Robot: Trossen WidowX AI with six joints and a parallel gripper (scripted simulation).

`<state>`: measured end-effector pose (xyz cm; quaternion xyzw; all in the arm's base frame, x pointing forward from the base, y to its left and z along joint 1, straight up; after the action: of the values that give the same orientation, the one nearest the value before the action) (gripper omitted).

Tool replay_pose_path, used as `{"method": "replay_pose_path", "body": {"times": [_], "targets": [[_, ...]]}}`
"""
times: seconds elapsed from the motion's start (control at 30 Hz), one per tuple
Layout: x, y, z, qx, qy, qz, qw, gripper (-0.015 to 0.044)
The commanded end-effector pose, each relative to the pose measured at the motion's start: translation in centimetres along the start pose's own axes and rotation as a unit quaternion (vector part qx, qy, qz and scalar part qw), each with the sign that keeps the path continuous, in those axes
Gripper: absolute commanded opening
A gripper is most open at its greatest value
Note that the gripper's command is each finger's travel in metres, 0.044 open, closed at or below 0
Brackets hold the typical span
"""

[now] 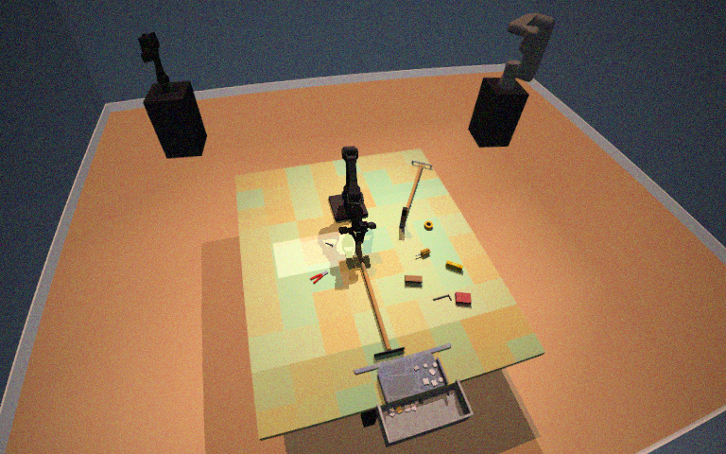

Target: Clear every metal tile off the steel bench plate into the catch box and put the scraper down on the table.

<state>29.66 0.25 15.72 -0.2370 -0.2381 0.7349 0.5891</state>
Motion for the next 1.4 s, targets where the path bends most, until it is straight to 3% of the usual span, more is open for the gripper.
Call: {"method": "replay_pose_path", "body": {"times": [0.0, 1.37], "targets": [[0.7, -0.2, 0.1, -0.002, -0.003, 0.003, 1.000, 0.0000], [6.1, -0.1, 0.6, -0.001, -0.009, 0.007, 1.000, 0.0000]]}}
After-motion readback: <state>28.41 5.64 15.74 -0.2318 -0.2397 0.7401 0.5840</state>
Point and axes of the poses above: the point midway between the two fingers, 35 mm back from their tips, its own z axis back along the fingers, its own x axis across the jaws, y = z × x, the point moved 7 cm from there along z, back along the fingers, and after that the axes turned 6 degrees about z, right-handed, at the moved point
